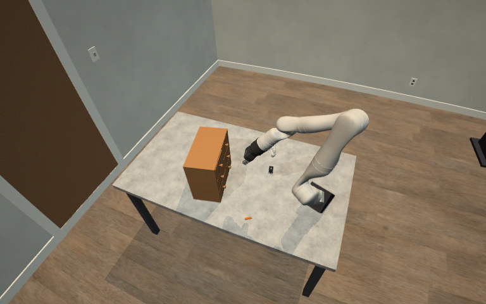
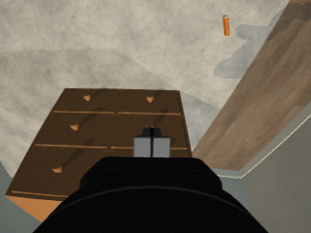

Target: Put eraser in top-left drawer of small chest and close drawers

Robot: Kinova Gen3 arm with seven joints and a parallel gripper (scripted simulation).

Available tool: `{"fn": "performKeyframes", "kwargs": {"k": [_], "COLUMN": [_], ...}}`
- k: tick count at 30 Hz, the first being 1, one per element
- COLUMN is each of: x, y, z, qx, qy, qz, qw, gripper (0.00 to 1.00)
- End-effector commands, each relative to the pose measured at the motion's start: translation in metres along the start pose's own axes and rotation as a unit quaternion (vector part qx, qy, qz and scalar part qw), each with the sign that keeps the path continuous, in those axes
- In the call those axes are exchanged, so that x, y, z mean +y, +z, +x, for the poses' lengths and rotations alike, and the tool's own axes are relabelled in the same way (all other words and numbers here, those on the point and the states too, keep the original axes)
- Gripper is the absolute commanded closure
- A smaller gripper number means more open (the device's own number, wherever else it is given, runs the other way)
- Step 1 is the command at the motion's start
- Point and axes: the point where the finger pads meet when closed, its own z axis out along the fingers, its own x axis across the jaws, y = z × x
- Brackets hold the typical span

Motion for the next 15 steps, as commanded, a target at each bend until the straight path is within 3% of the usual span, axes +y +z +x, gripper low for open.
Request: {"fn": "performKeyframes", "kwargs": {"k": [1, 15], "x": [0.0, 0.002], "y": [-0.003, -0.028], "z": [-0.004, -0.003], "qx": [-0.008, -0.006], "qy": [-0.001, -0.001], "qz": [0.013, 0.103], "qw": [1.0, 0.995], "gripper": [1.0, 1.0]}}
